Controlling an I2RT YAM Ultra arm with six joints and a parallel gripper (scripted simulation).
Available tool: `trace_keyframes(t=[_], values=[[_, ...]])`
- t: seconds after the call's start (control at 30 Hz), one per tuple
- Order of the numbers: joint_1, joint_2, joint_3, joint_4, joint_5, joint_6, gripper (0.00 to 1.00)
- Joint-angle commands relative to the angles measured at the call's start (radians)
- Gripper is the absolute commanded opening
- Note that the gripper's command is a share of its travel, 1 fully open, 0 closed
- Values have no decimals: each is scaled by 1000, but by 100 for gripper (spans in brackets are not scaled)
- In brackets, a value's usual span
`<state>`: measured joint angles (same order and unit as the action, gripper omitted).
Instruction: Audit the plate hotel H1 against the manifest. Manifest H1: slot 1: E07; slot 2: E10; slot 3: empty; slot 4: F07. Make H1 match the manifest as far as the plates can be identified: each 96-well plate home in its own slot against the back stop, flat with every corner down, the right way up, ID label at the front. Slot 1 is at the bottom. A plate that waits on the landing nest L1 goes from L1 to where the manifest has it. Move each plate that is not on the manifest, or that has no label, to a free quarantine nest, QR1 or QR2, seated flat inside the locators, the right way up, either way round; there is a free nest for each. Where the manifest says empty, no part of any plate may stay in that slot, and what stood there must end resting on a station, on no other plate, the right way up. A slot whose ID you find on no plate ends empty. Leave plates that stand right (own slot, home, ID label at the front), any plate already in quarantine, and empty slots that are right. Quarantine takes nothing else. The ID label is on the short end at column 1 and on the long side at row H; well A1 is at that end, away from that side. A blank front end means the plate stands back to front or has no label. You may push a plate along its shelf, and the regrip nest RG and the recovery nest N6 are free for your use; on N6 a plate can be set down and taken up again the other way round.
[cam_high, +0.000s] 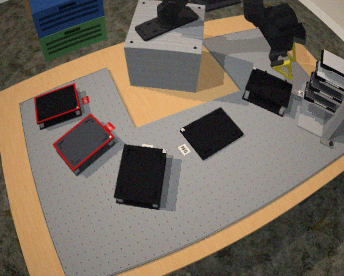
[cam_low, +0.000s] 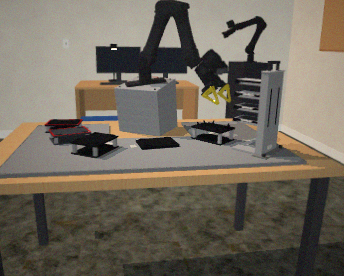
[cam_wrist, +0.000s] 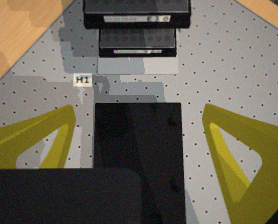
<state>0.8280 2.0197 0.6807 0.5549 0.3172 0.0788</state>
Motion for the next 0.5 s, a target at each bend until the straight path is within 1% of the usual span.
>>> trace_keyframes(t=[0.0, 0.07, 0.13, 0.17, 0.23, 0.37, 0.43, 0.47], values=[[-8, 18, 47, 15, -8, -14, 100], [-8, 27, 61, -8, -11, -16, 100], [-8, 27, 61, -8, -11, -16, 100], [-8, -5, 68, -13, -9, -18, 100], [-18, 38, 78, -7, -12, -20, 100], [-16, 56, 105, -22, -19, -24, 100], [-16, 22, 108, -17, -17, -25, 100], [-16, 21, 108, -8, -15, -24, 100]])
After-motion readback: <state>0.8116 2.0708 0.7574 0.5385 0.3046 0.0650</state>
